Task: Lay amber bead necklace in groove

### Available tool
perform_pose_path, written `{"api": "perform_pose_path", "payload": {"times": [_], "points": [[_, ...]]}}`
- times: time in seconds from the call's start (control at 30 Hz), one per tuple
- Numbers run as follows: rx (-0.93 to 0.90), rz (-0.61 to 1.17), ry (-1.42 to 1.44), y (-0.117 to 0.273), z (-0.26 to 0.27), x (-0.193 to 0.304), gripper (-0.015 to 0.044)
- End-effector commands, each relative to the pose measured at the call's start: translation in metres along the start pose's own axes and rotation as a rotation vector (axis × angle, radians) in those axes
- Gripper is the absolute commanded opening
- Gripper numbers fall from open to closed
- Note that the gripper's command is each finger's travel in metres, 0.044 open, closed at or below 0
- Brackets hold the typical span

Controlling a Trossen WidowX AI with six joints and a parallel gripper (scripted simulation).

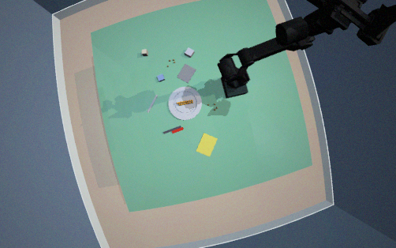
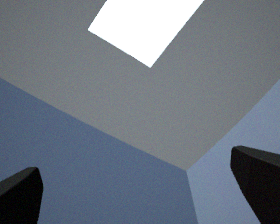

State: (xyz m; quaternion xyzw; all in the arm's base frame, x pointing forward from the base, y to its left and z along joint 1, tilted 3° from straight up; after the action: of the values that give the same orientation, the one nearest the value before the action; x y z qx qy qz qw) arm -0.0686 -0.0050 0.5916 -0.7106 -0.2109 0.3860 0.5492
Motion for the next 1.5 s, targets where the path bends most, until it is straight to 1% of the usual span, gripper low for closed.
{"api": "perform_pose_path", "payload": {"times": [0.0,0.13,0.17,0.83,1.47], "points": [[-0.002,-0.002,-0.003,0.0,0.0,0.0,0.0374],[-0.035,-0.046,-0.07,0.004,0.003,-0.011,0.0269],[-0.044,-0.059,-0.091,0.005,0.003,-0.014,0.025],[-0.23,-0.302,-0.49,0.034,-0.003,-0.071,0.025],[-0.405,-0.557,-0.876,0.074,-0.038,-0.119,0.025]]}}
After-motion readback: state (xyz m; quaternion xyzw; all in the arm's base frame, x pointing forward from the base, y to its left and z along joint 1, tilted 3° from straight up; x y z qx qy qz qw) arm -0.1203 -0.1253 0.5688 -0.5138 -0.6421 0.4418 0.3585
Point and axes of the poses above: the point midway between the two fingers, 35 mm back from their tips, its own y axis back along the fingers, its own z axis across the jaws, x = y × z, the point moved 8 cm from there along y, back along the fingers, and after that the axes turned 14 degrees about y, right-handed, at the moved point
